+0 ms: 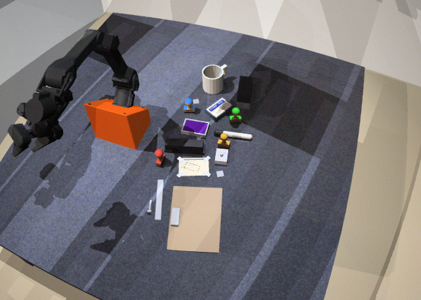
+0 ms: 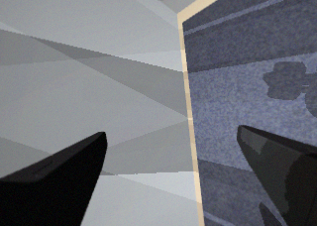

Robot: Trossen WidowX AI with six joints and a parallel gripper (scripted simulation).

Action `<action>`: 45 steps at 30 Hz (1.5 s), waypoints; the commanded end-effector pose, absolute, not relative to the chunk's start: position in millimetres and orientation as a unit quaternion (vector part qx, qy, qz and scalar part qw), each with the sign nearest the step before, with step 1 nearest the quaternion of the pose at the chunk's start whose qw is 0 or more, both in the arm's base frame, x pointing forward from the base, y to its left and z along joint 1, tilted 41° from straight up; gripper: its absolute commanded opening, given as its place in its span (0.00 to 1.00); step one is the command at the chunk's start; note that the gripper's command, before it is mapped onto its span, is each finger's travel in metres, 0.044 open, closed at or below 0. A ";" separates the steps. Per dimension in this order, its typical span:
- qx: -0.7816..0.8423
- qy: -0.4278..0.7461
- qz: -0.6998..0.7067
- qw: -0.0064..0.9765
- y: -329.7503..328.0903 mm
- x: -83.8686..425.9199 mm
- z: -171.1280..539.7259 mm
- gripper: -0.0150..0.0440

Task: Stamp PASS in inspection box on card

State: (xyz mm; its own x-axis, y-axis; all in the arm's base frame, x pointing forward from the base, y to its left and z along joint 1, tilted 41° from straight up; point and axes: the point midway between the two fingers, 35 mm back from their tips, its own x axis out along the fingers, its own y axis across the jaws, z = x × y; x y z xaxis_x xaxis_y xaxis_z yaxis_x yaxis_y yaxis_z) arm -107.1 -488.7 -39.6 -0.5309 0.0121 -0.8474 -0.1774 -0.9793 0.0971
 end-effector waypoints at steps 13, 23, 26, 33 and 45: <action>-0.582 -0.134 0.789 -0.143 -467.7 60.6 -25.1 0.64; -0.603 -0.353 0.622 -0.353 -389.4 217.3 -1.5 0.64; -0.595 -0.410 0.557 -0.409 -355.5 256.2 7.0 0.64; -0.542 -0.522 0.385 -0.534 -264.3 330.3 36.3 0.64; -0.388 -0.632 0.018 -0.671 -73.5 393.4 90.7 0.64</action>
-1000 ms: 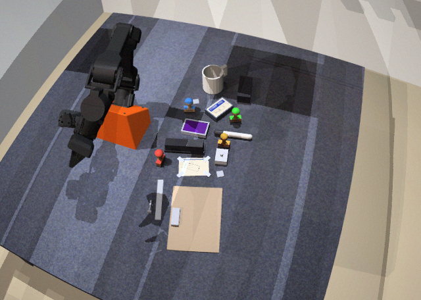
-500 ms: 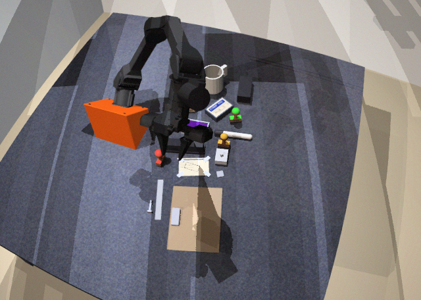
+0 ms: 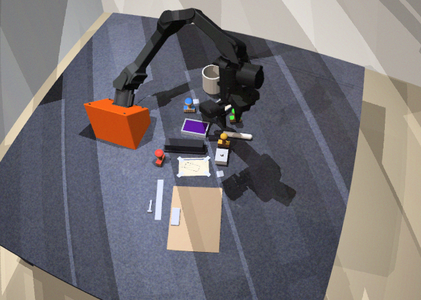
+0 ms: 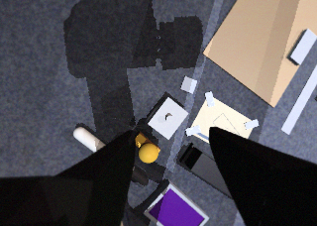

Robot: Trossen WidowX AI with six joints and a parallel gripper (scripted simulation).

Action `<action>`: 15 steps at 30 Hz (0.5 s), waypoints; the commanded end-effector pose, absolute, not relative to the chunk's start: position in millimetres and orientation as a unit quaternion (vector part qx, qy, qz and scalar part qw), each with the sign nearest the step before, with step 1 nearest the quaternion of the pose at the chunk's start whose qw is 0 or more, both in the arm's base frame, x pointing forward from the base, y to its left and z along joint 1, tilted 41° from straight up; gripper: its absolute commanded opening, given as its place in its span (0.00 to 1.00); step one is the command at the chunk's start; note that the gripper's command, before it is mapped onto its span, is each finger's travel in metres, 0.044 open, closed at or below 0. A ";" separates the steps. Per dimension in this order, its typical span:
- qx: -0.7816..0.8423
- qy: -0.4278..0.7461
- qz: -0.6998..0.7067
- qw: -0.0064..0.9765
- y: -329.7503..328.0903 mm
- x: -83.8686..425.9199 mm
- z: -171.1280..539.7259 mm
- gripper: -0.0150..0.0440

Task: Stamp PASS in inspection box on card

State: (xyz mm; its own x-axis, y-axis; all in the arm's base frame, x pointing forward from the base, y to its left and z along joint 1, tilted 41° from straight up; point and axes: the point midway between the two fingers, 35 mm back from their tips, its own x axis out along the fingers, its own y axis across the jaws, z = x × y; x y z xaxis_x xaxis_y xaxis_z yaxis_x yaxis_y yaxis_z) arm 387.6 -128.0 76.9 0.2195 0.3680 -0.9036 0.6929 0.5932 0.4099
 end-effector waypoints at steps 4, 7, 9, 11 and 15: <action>0.329 0.640 0.115 0.685 -7.2 393.6 108.2 0.64; 0.296 0.636 0.189 0.687 26.6 388.6 116.5 0.64; 0.293 0.636 0.194 0.687 28.8 388.1 117.0 0.64; 0.293 0.636 0.194 0.687 28.8 388.1 117.0 0.64; 0.293 0.636 0.194 0.687 29.2 388.3 116.4 0.64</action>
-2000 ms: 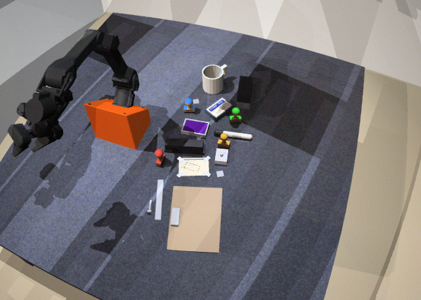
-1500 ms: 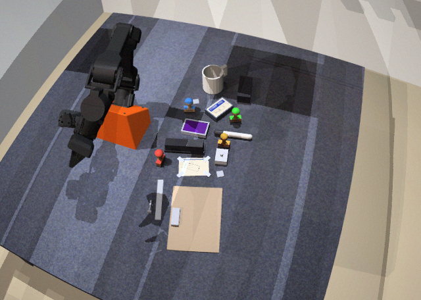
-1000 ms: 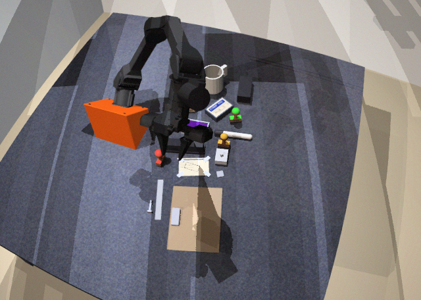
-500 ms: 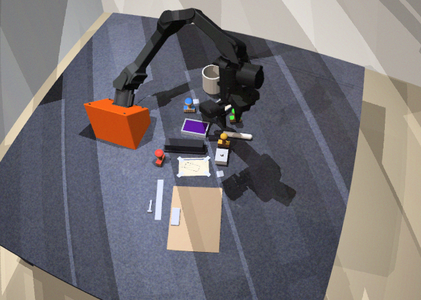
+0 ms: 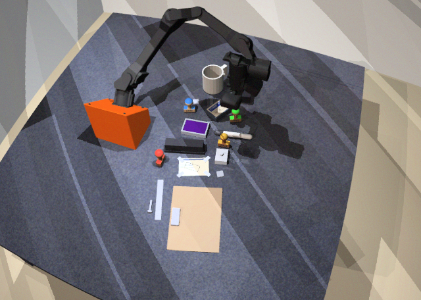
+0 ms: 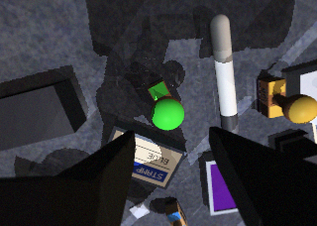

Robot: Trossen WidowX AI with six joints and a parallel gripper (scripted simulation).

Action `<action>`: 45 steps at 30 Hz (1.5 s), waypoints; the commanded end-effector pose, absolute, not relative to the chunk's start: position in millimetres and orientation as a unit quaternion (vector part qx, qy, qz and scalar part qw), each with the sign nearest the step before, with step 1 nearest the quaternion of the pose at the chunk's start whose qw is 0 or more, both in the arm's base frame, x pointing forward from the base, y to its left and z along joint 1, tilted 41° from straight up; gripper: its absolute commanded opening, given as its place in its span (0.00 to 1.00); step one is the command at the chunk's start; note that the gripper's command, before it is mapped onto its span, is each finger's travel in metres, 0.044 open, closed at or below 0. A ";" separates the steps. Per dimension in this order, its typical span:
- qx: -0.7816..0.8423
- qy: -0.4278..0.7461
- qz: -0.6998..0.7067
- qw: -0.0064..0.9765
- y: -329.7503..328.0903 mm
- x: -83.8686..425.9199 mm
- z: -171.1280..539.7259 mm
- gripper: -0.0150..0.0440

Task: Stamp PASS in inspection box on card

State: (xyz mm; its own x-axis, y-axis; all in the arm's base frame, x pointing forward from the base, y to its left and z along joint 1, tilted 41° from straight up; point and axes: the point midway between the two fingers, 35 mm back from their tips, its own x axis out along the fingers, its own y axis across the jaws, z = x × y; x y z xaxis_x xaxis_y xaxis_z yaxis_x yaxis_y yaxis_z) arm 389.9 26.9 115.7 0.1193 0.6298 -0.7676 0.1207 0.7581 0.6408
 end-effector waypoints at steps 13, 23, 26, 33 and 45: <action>0.293 0.636 0.194 0.687 40.8 392.1 100.8 0.64; 0.293 0.636 0.194 0.687 50.8 394.4 87.9 0.64; 0.293 0.636 0.194 0.687 53.8 394.9 84.1 0.64; 0.293 0.636 0.194 0.687 61.0 395.8 75.2 0.64; 0.294 0.636 0.195 0.687 73.4 396.3 60.3 0.64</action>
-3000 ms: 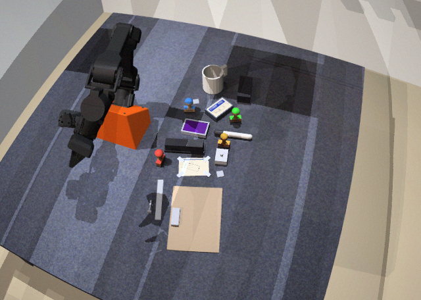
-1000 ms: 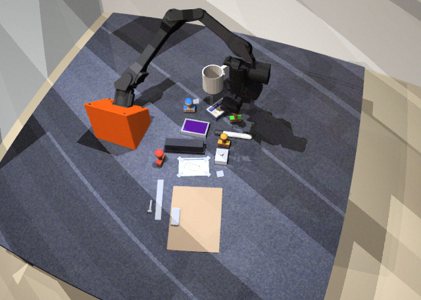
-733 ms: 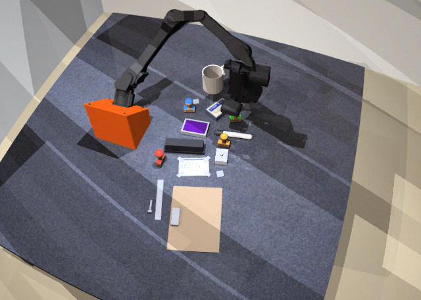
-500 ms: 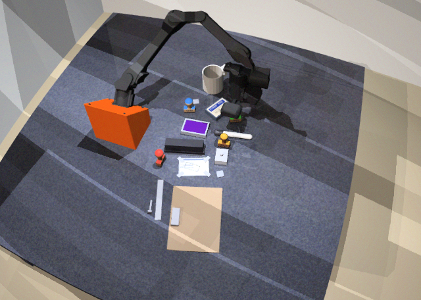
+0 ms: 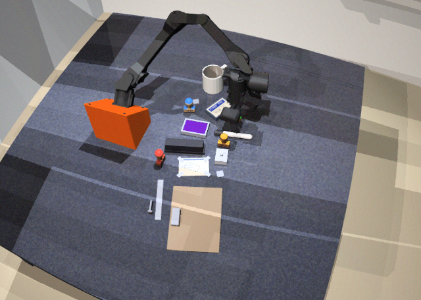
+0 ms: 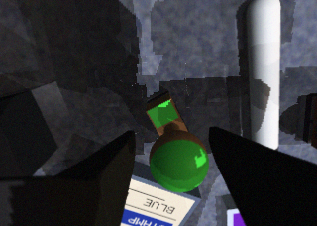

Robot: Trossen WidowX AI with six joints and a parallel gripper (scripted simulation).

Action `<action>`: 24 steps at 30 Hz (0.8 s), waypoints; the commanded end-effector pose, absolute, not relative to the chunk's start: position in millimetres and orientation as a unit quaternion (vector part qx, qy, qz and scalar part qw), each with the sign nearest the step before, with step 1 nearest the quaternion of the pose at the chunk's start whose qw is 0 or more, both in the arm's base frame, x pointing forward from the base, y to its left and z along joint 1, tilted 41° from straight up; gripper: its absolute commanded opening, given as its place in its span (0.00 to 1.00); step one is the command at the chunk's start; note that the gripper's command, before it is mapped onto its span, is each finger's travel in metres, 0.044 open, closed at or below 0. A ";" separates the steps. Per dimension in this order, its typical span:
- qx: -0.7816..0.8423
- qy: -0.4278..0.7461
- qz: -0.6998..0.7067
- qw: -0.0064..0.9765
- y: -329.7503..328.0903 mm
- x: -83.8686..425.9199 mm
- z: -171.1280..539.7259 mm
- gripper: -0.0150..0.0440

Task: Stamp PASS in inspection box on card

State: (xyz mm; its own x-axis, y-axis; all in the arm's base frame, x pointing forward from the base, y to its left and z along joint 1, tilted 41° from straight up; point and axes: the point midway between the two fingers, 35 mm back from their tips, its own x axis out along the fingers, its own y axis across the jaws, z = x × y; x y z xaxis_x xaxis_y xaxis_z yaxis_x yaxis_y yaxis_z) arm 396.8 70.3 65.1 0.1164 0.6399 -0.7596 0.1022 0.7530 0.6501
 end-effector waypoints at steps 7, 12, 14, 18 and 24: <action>0.292 0.636 0.196 0.687 74.0 396.4 61.0 0.50; 0.292 0.636 0.196 0.687 74.0 396.4 61.0 0.41; 0.292 0.636 0.196 0.687 74.0 396.4 61.0 0.39; 0.292 0.636 0.196 0.687 73.9 396.4 61.1 0.31; 0.292 0.636 0.196 0.687 72.2 396.4 63.0 0.25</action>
State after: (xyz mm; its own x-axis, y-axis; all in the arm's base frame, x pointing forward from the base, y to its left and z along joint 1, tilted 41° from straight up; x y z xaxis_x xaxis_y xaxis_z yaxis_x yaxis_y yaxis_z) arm 396.2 73.6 61.2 0.1133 0.6407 -0.7594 0.1044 0.7524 0.6504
